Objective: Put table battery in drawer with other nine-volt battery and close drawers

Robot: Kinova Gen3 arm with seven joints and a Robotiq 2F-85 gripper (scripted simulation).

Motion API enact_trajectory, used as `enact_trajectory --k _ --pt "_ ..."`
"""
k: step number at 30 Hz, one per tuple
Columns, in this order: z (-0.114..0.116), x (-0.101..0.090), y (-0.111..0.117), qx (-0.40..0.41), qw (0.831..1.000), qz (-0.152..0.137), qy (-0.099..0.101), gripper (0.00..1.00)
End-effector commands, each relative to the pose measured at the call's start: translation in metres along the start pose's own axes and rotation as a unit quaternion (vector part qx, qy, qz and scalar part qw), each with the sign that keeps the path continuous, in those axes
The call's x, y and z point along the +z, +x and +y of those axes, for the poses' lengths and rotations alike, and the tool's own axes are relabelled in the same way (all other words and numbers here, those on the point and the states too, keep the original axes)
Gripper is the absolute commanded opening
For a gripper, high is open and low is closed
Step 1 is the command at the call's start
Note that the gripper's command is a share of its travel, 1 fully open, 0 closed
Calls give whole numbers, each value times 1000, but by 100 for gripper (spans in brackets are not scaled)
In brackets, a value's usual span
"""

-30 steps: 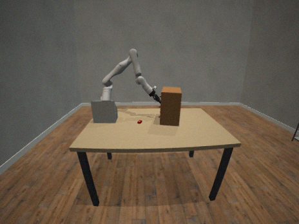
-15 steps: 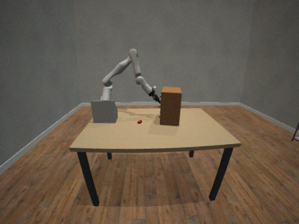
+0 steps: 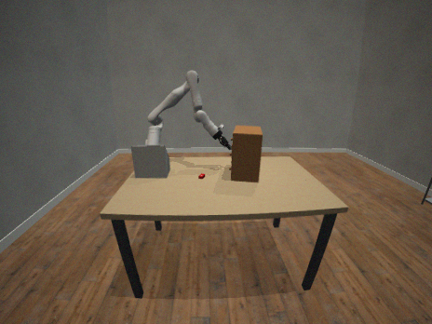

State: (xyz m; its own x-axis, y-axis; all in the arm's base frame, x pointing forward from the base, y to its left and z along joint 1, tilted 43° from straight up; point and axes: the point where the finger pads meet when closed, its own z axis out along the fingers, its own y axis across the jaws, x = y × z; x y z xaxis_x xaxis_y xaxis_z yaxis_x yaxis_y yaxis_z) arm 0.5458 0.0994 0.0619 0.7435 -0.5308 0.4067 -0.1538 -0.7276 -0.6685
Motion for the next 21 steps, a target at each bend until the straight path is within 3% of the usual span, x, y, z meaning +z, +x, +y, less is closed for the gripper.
enact_trajectory --k 1,21 --pt "0 -3 -2 0 1000 0 0 13" --pt "0 -22 -21 0 1000 0 0 13"
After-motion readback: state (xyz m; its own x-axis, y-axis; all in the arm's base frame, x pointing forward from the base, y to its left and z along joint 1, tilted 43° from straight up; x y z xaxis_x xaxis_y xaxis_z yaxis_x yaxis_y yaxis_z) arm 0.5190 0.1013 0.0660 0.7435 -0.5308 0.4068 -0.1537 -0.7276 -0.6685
